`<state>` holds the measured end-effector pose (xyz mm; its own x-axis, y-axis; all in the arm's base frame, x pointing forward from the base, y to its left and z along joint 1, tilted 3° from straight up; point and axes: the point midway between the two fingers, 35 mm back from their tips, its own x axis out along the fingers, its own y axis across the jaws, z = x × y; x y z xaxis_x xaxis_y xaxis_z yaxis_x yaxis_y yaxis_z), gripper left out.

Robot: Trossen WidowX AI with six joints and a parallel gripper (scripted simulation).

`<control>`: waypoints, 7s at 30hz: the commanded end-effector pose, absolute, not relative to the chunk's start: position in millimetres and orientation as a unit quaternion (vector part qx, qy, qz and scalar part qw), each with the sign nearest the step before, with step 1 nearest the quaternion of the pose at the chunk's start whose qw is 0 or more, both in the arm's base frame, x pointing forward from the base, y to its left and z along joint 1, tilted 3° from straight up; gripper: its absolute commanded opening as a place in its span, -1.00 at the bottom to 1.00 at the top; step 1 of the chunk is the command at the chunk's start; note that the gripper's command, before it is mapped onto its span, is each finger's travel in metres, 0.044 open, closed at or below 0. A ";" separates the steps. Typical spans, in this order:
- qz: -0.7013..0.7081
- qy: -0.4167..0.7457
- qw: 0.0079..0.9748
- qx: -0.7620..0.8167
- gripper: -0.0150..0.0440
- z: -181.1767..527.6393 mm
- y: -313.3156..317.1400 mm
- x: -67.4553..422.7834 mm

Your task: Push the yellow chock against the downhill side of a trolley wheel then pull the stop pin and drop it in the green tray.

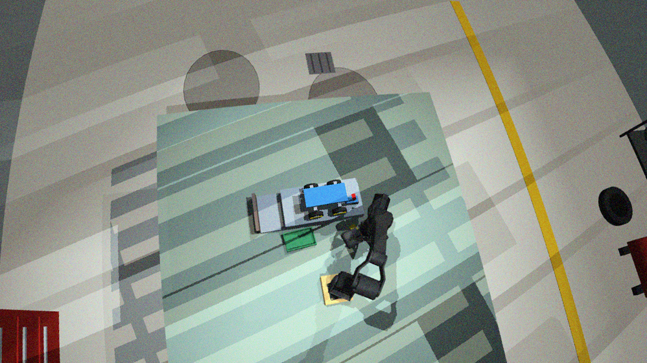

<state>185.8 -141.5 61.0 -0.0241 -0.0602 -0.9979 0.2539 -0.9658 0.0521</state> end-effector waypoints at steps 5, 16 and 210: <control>-0.711 0.072 0.111 0.691 0.15 53.5 -141.8 186.1; -0.711 0.072 0.111 0.691 0.15 35.7 -142.8 185.7; 0.458 0.548 0.513 -0.477 -0.49 180.1 -134.5 188.9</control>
<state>189.0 -135.1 180.0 -0.0196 -0.0575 -0.9982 -0.9776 0.2102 0.0071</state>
